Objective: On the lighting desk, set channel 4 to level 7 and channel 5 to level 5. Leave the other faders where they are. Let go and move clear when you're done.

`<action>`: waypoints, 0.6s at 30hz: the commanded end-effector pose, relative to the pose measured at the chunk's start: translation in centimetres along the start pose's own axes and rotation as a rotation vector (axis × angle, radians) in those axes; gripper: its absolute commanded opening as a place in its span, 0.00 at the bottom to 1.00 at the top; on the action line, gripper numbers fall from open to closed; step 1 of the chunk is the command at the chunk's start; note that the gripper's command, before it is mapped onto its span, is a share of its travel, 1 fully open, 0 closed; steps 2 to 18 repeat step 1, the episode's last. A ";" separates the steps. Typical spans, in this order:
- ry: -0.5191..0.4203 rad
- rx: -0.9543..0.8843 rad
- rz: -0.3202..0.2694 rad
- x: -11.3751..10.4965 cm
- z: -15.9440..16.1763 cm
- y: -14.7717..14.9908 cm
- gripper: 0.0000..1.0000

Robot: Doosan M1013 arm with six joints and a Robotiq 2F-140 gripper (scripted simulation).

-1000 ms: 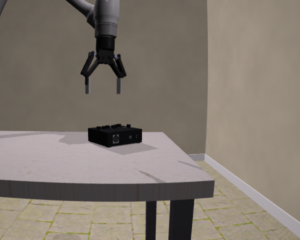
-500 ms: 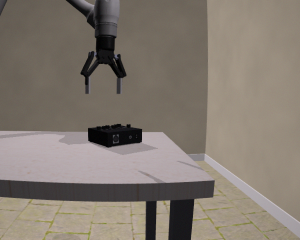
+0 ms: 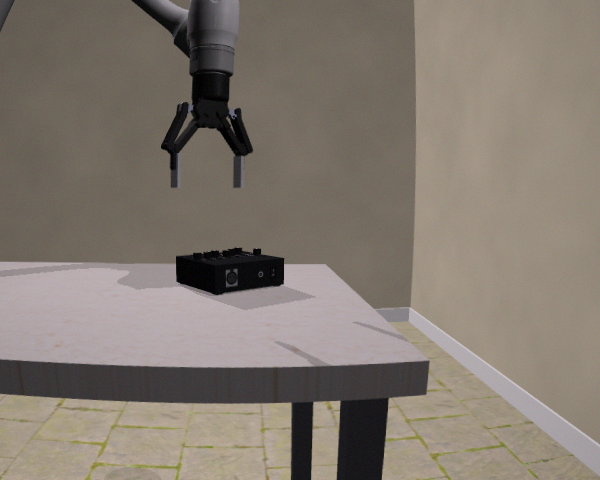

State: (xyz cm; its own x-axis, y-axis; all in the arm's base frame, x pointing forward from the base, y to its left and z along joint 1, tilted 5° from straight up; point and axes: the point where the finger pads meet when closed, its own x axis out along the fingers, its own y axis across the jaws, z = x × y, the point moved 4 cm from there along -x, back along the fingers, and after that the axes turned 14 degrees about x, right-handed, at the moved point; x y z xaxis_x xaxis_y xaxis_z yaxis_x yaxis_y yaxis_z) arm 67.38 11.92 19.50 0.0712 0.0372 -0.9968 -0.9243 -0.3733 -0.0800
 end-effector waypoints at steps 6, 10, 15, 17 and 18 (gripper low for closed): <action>0.000 0.000 0.000 0.0 0.0 0.0 1.00; 0.000 0.000 0.000 0.0 0.0 0.0 1.00; 0.000 0.000 0.000 0.0 0.0 0.0 1.00; 0.000 0.000 0.000 0.0 0.0 0.0 1.00; 0.000 0.000 0.000 0.0 0.0 0.0 1.00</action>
